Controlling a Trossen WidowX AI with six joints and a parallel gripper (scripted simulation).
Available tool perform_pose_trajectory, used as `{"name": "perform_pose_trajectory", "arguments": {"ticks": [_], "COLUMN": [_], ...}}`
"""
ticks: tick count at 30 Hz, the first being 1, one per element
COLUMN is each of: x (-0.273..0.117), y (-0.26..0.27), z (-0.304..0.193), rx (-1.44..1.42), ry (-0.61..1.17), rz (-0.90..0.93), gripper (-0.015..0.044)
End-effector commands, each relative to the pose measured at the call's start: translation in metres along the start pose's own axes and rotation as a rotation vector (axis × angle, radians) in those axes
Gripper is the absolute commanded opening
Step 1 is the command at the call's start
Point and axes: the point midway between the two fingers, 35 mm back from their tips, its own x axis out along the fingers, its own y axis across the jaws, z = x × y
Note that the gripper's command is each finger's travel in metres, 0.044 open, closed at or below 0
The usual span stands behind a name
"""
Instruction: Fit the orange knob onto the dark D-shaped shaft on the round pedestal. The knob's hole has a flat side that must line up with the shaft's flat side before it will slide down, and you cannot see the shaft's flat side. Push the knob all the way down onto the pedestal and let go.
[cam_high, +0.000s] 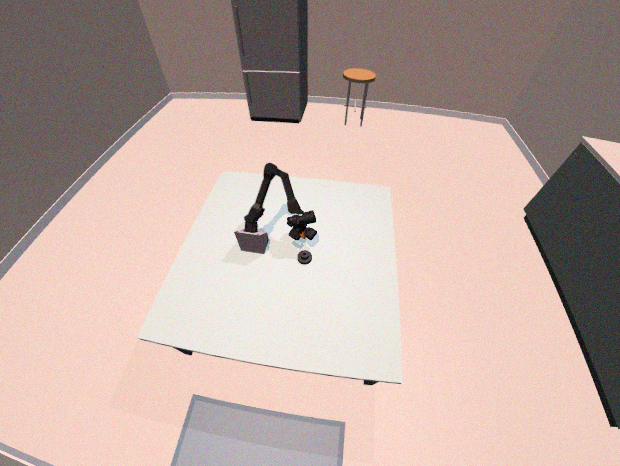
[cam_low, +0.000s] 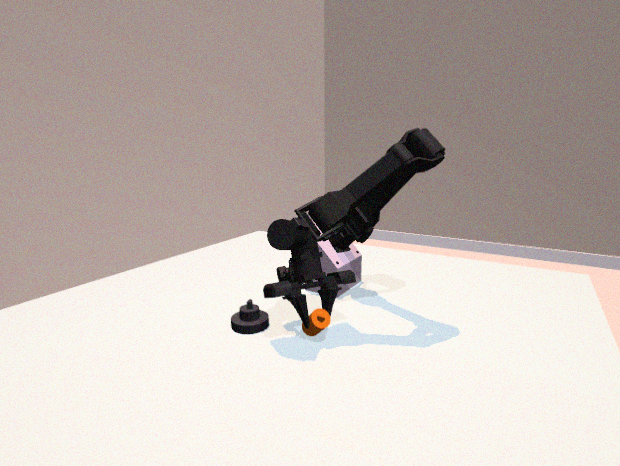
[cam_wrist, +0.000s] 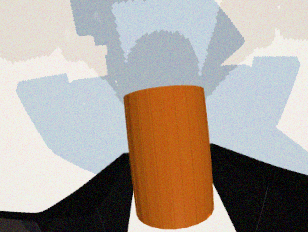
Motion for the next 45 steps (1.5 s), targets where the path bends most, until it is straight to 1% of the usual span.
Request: {"name": "perform_pose_trajectory", "arguments": {"ticks": [1, 18, 29, 45], "x": [-0.002, -0.005, -0.006, -0.008], "y": [-0.001, -0.001, -0.001, -0.002], "z": [0.005, 0.020, 0.026, 0.030], "rx": [0.009, 0.011, 0.013, 0.013], "ry": [0.058, 0.284, 0.379, 0.362], "rz": [-0.003, -0.002, -0.003, -0.001], "gripper": [0.0179, 0.0179, 0.0179, 0.0179]}}
